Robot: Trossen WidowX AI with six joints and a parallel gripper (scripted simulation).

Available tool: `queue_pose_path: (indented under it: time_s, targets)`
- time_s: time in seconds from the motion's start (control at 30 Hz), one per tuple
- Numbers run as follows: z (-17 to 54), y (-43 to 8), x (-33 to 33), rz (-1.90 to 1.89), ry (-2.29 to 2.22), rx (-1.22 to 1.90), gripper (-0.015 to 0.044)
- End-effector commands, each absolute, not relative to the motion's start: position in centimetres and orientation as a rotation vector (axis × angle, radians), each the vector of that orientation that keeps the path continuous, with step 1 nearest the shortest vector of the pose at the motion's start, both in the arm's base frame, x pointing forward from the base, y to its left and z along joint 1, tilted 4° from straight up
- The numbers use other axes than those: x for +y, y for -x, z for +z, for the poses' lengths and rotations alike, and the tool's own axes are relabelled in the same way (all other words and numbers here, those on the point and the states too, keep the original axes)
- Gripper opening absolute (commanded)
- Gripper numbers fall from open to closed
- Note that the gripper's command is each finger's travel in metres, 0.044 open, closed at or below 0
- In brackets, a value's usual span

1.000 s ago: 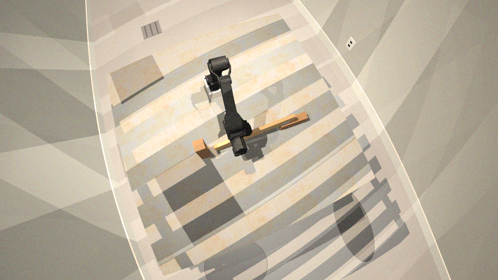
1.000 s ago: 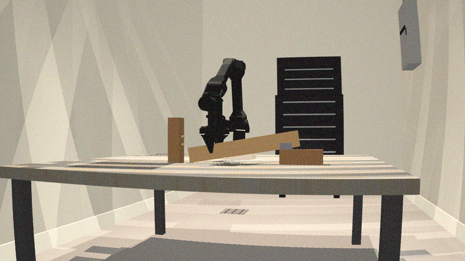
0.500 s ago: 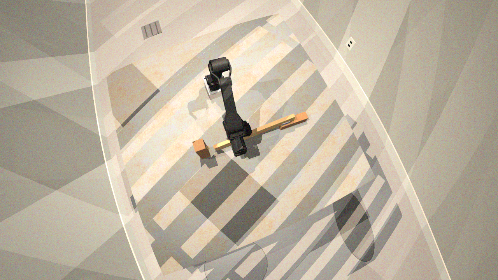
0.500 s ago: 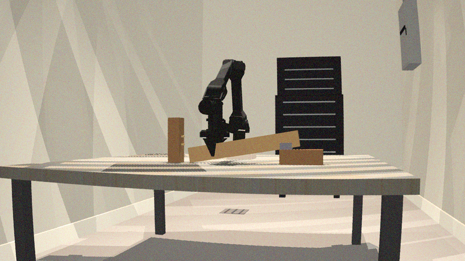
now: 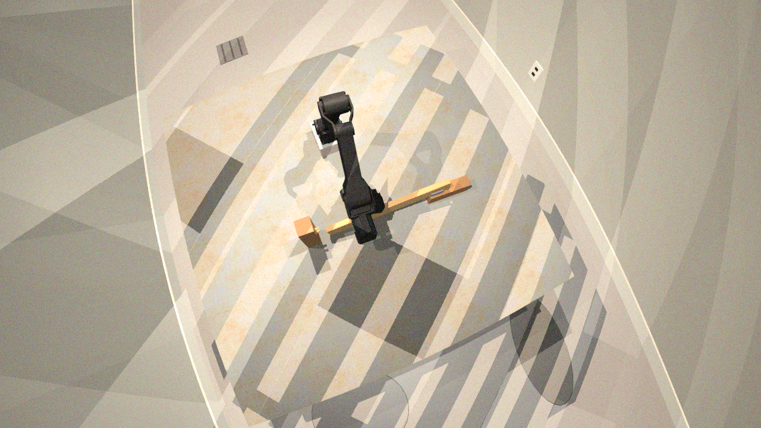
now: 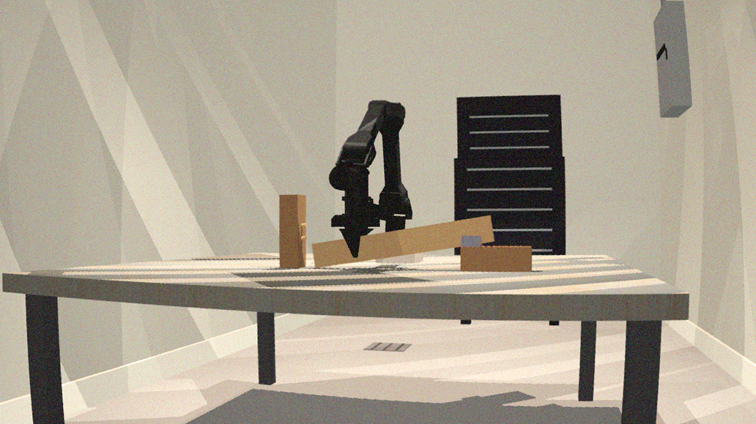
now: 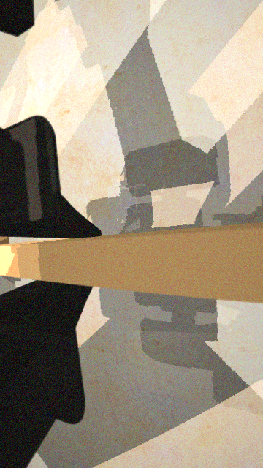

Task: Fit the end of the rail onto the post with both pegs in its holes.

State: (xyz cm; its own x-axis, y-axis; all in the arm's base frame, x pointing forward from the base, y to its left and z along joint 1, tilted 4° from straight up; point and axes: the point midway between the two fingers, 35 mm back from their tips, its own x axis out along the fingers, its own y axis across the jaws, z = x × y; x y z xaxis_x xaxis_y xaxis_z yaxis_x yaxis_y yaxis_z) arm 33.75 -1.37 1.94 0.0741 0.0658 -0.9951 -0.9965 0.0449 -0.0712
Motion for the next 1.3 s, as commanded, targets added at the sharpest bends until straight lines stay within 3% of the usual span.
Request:
queue_pose_path:
  time_s: [0.0, 1.27]
  targets:
    - [1.9, -33.7, -1.4, 1.152, 1.164, 1.131, 0.0]
    - [3.5, -34.0, -1.5, 1.152, 1.164, 1.131, 0.0]
